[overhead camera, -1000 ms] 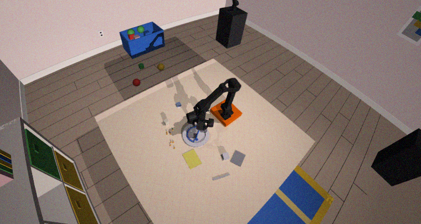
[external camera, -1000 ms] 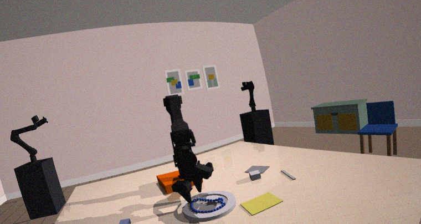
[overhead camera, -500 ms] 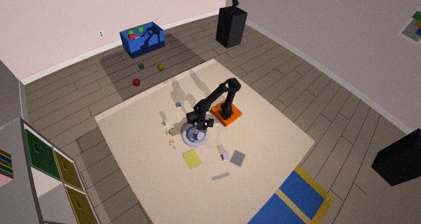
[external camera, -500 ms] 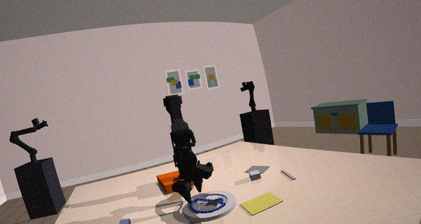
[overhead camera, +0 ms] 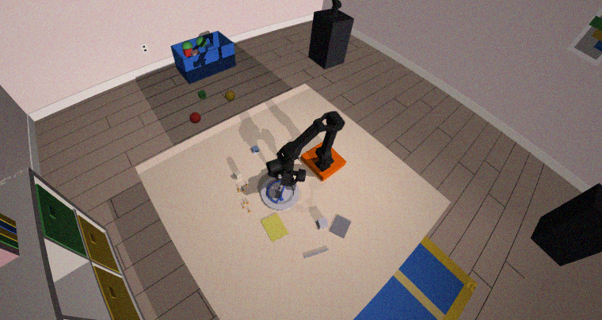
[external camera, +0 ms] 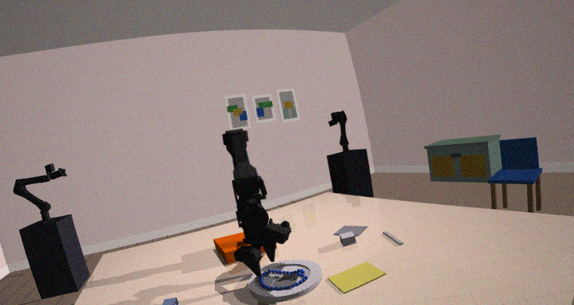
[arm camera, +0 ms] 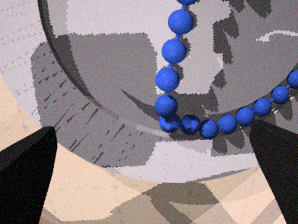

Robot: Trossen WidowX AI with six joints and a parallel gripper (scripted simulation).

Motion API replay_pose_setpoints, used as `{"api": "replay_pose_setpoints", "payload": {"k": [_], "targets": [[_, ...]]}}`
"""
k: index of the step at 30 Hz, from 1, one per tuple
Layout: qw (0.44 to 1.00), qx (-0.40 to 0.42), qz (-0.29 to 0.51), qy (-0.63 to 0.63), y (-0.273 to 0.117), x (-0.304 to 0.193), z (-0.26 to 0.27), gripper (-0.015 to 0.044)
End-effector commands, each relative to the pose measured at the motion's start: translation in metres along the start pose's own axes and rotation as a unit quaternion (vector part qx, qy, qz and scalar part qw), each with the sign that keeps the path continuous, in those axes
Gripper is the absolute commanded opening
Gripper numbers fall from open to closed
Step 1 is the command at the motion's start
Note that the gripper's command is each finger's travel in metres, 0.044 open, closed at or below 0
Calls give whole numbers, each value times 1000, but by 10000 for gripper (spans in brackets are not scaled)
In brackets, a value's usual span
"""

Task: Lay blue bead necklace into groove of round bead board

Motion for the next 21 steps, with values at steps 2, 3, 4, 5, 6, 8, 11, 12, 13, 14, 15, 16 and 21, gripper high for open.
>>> {"api": "replay_pose_setpoints", "payload": {"k": [2, 3, 4, 5, 6, 8, 11, 12, 13, 14, 15, 16, 21], "targets": [[1000, 1, -2, -2, -1, 0, 0, 440], [1000, 1, -2, -2, -1, 0, 0, 440], [1000, 1, -2, -2, -1, 0, 0, 440], [1000, 1, -2, -2, -1, 0, 0, 440], [1000, 1, -2, -2, -1, 0, 0, 440], [1000, 1, -2, -2, -1, 0, 0, 440], [1000, 1, -2, -2, -1, 0, 0, 440], [1000, 1, -2, -4, -2, 1, 0, 414], [1000, 1, -2, -9, -4, 2, 0, 387], [1000, 1, -2, -18, -9, 3, -1, 361], [1000, 1, -2, -30, -16, 6, -2, 335], [999, 1, -2, -43, -23, 8, -2, 309], [998, 0, -2, -59, -32, 11, -3, 177]]}}
Point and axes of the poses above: the point midway between the two fingers, 35 mm back from their tips, its own y axis out along the fingers, its own z axis across the jaws, x = y × z, the point moved 6 cm from there along -y, back along the fingers, and after that the axes turned 7 degrees about y, right-handed, at the moved point
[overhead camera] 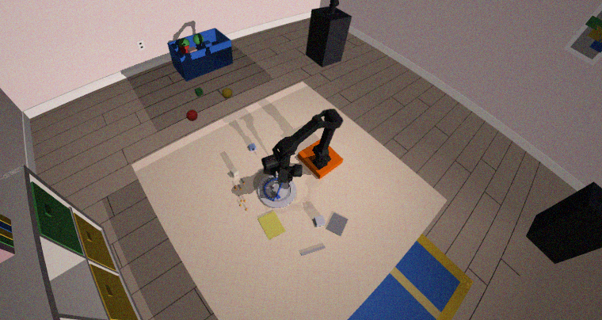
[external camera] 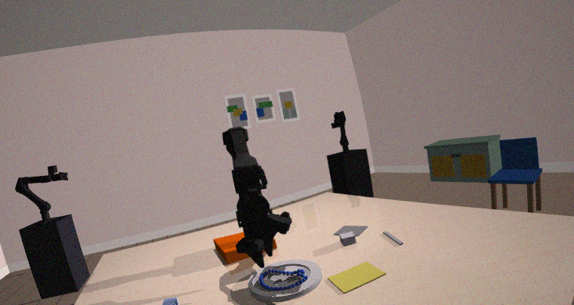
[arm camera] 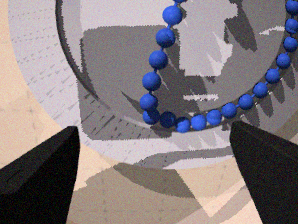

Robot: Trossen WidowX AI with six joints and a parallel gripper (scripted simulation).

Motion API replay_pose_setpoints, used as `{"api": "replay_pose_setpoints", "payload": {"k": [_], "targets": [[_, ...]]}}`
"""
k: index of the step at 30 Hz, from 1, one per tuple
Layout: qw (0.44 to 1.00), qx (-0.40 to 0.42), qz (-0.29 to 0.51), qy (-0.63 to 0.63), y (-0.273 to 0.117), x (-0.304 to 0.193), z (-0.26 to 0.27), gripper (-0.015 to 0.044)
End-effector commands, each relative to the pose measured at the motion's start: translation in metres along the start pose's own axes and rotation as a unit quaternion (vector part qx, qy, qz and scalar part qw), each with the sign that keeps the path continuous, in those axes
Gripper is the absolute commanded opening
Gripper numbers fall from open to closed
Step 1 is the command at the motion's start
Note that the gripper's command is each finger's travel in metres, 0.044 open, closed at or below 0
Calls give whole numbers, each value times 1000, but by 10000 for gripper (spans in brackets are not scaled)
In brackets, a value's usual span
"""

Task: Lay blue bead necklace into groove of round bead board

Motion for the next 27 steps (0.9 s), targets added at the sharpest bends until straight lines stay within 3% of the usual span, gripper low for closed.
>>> {"api": "replay_pose_setpoints", "payload": {"k": [1, 3, 27], "targets": [[1000, 0, -2, -11, -4, 1, 1, 151], [1000, 0, -2, -11, 2, 1, 1, 120], [1000, 0, -2, -10, 31, 1, 1, 120]]}}
Point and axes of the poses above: the point midway between the two fingers, 35 mm back from their tips, its own y axis out along the fingers, its own z axis across the jaws, x = y × z, the point moved 6 cm from there along -y, back along the fingers, and after that the axes turned 7 degrees about y, right-handed, at the moved point
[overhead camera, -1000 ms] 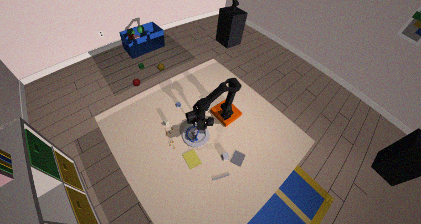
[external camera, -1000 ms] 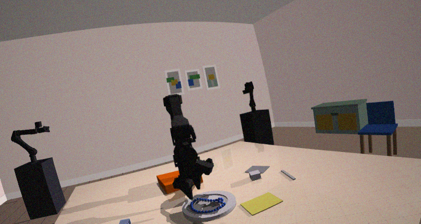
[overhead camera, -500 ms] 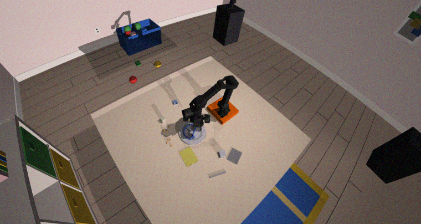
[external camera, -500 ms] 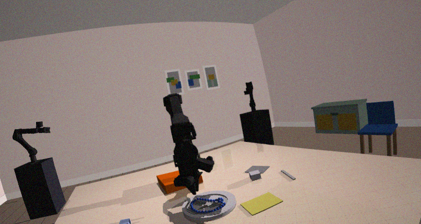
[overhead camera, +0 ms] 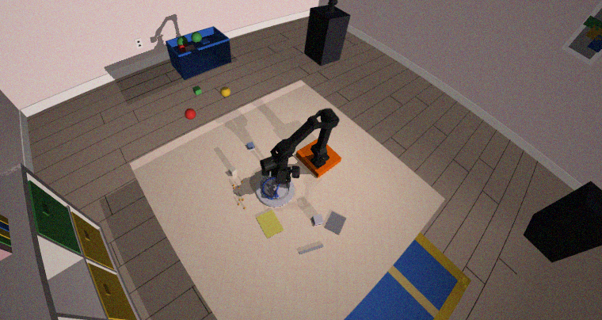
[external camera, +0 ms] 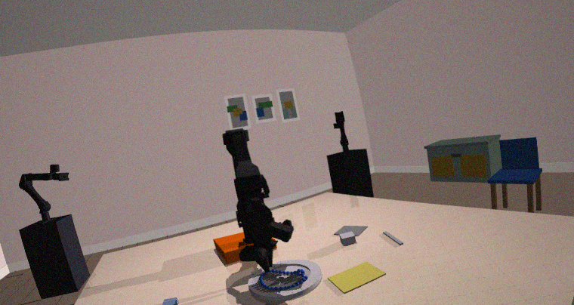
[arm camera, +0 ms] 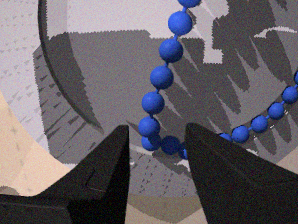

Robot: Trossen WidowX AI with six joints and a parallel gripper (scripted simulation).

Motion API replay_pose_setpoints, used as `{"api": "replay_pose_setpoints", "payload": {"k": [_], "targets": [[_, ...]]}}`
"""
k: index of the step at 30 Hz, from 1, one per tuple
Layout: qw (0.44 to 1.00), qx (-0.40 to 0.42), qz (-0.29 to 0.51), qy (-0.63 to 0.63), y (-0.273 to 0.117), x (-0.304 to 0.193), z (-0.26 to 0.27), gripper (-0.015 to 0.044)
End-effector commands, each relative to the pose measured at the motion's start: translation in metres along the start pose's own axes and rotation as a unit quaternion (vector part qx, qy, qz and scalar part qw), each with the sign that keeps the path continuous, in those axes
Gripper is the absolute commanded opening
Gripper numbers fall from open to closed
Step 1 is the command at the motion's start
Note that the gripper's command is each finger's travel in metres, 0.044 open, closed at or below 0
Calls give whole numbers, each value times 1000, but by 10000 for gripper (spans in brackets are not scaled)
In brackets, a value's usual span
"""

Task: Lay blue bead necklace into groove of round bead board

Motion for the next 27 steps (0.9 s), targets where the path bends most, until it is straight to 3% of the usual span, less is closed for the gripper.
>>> {"api": "replay_pose_setpoints", "payload": {"k": [1, 8, 13, 27], "targets": [[1000, 6, 3, -2, 9, -1, 1, 120], [1000, 7, 3, -2, 11, -1, 2, 120], [1000, 3, 2, -1, 8, -1, 1, 0], [1000, 3, 2, -1, 8, -1, 1, 0]]}}
Point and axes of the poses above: the point midway between the two fingers, 35 mm back from their tips, its own y axis out along the fingers, its own z axis across the jaws, x = y × z, the point moved 6 cm from there along -y, back along the fingers, and after that the axes turned 7 degrees about y, right-handed, at the moved point
